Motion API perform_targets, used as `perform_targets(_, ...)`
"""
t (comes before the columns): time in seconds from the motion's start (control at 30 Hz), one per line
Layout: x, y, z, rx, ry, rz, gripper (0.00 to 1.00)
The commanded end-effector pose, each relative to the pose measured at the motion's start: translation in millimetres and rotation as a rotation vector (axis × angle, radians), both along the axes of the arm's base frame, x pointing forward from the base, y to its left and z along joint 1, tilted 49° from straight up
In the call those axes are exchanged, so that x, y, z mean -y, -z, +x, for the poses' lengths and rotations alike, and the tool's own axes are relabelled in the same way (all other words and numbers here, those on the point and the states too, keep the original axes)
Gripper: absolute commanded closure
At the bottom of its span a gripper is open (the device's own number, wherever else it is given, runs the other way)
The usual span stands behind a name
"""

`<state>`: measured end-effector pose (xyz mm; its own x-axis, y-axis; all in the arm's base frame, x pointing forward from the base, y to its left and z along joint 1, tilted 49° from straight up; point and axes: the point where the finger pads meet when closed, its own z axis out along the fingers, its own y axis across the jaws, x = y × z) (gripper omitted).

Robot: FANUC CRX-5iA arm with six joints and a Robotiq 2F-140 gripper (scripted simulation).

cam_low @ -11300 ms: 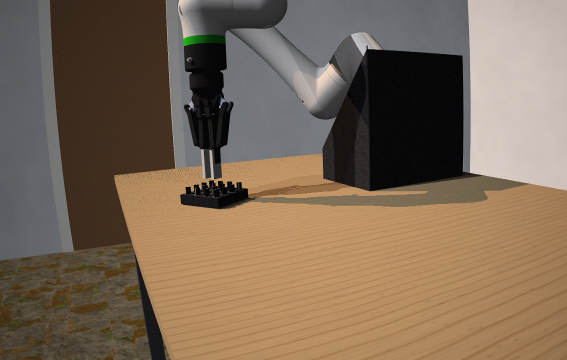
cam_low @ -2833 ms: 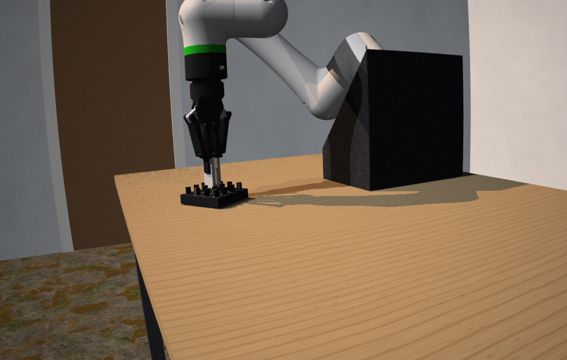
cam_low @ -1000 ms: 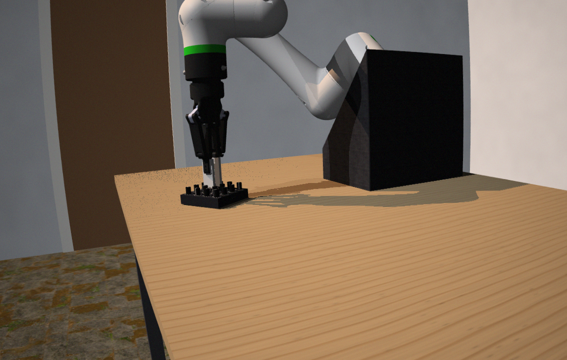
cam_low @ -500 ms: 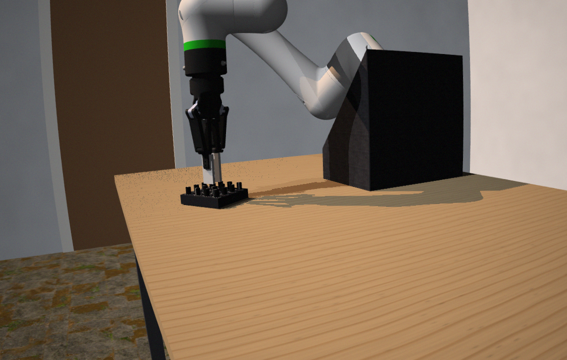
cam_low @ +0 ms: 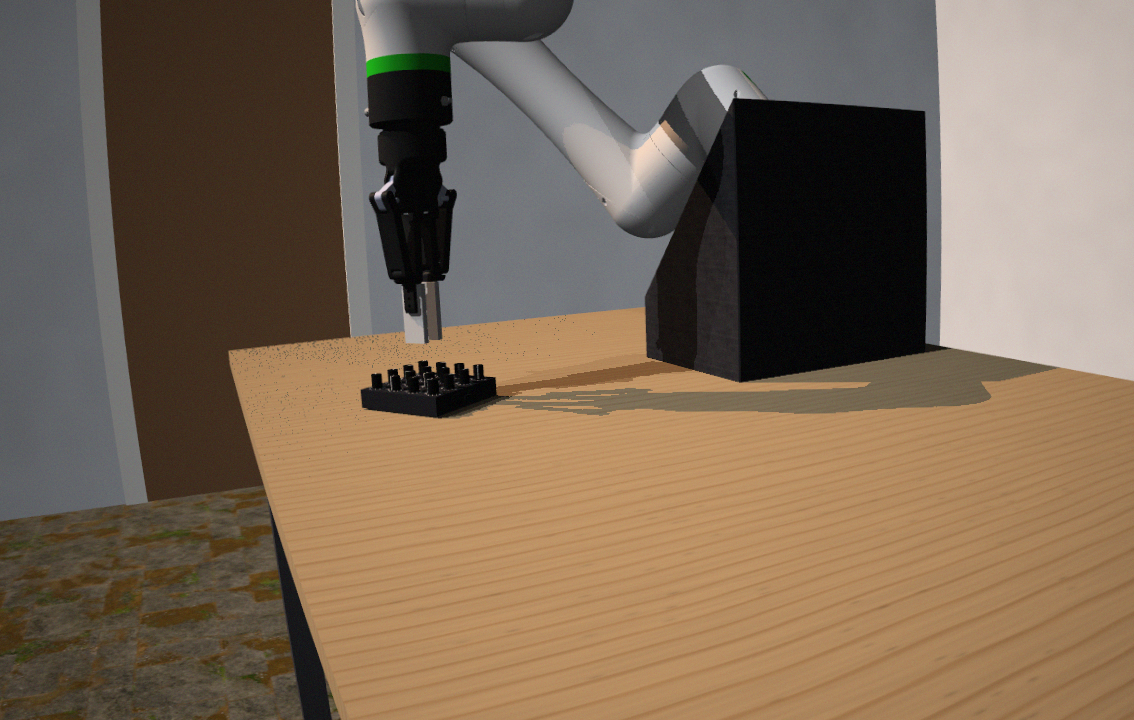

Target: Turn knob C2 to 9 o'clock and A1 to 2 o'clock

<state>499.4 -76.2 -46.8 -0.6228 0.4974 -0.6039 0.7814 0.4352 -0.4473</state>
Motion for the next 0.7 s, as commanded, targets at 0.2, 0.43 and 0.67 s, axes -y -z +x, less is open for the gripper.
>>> perform_targets(0.2,-0.6,-0.3,0.1,0.000,0.000,0.000,0.88)
perform_targets(0.43,-0.6,-0.3,0.1,0.004,0.003,0.000,0.88)
perform_targets(0.67,-1.4,-1.1,0.1,0.123,0.108,0.007,0.88)
